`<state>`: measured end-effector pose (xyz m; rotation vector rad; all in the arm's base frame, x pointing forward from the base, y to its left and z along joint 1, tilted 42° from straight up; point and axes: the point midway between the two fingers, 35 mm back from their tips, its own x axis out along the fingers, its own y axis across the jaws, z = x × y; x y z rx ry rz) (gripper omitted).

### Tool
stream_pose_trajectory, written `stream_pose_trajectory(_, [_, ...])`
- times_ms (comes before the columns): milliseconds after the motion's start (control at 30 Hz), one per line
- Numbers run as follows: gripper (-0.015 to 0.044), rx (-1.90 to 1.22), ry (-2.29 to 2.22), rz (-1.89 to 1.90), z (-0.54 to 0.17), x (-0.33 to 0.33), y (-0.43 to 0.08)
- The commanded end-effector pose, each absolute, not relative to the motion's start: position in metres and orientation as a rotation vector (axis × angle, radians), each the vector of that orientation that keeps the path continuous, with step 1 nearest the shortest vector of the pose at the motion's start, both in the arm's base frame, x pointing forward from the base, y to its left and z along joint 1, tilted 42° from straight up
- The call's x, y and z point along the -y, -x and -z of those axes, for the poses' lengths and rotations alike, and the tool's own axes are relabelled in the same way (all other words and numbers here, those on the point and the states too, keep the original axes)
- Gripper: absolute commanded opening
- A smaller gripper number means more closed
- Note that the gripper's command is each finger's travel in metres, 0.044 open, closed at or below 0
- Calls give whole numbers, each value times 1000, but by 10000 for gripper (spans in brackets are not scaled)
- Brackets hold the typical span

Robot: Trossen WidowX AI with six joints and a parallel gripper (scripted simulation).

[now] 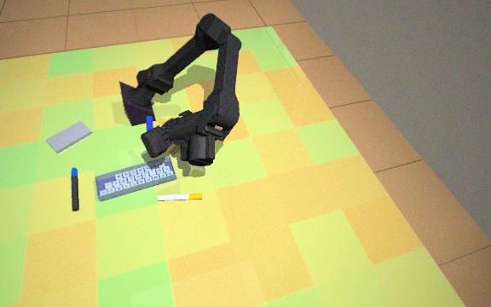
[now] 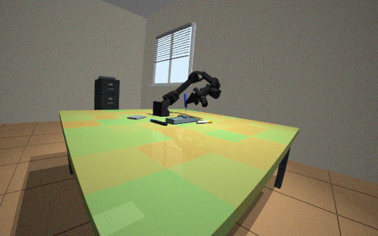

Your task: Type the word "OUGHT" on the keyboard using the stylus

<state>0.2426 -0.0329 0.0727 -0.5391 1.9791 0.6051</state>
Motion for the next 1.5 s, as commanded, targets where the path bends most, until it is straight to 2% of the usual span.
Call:
stream_pose_trajectory(0, [0,-1944,675,-751,-77,32,-249])
stream_pose_trajectory(300, [0,-1855,924,-1039,-85,29,-260])
stream_pose_trajectory(1033, [0,-1852,928,-1046,-60,6,-261])
stream_pose_trajectory(1133, [79,-1852,928,-1047,-57,4,-261])
stream_pose_trajectory(1467, [81,-1852,928,-1047,-57,3,-261])
